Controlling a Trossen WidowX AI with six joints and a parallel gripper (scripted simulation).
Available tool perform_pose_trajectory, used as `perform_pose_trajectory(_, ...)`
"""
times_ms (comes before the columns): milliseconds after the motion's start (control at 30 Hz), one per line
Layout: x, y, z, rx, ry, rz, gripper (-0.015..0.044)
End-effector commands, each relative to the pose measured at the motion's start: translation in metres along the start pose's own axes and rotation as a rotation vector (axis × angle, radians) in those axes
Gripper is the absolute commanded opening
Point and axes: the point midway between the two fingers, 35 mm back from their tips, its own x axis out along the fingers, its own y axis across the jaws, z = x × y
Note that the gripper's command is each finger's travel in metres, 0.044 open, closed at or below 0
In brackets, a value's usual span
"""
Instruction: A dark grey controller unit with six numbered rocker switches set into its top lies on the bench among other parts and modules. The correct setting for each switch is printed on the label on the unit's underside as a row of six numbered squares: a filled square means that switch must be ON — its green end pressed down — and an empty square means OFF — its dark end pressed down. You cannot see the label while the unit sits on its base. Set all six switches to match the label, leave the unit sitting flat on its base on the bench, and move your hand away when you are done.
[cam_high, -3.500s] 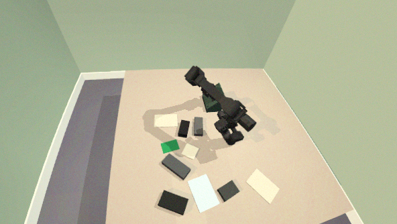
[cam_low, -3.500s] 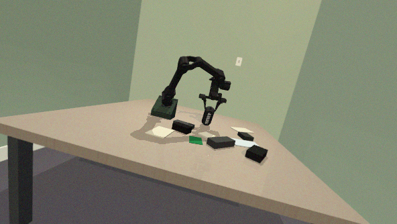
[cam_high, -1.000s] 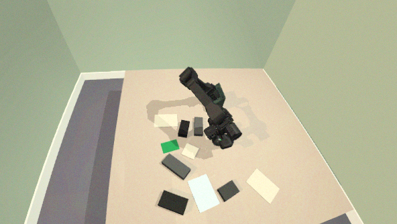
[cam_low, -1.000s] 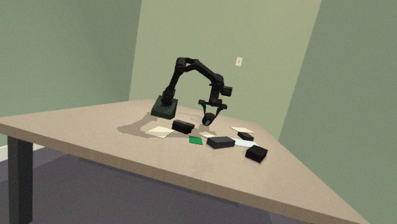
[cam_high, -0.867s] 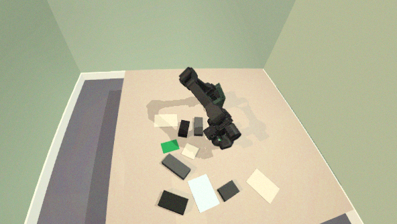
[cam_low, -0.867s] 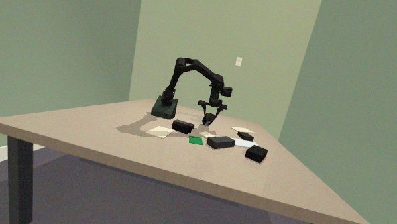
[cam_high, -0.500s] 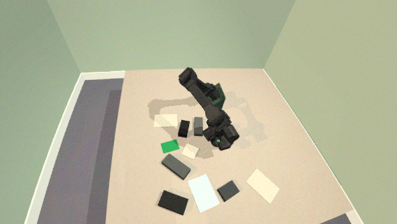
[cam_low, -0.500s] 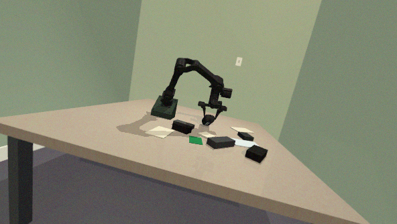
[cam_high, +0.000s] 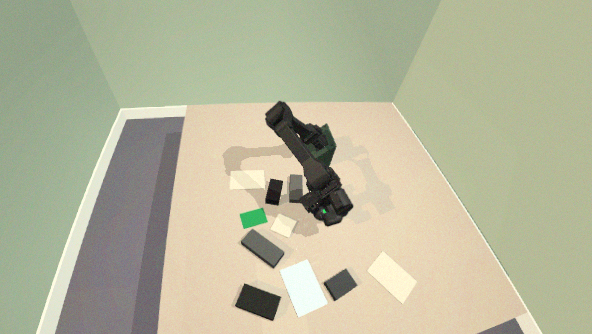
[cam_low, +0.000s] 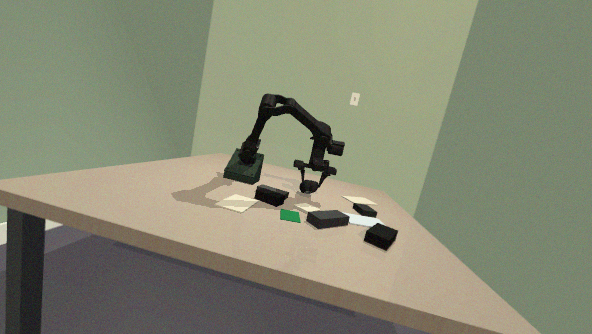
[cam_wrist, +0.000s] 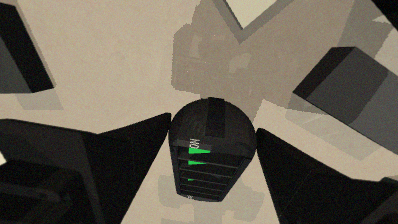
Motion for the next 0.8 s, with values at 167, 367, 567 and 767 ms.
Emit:
perform_pose_trajectory(167,0.008,-0.002,0.001,-0.015,0.005,-0.005,0.0338)
perform_pose_trajectory(367,0.012,-0.002,0.003,-0.015,0.005,-0.005,0.0338)
perform_pose_trajectory(567,0.016,-0.002,0.005,-0.014,0.005,-0.005,0.0338)
perform_pose_trajectory(767,0.020,-0.002,0.007,-0.014,0.004,-0.005,0.0338)
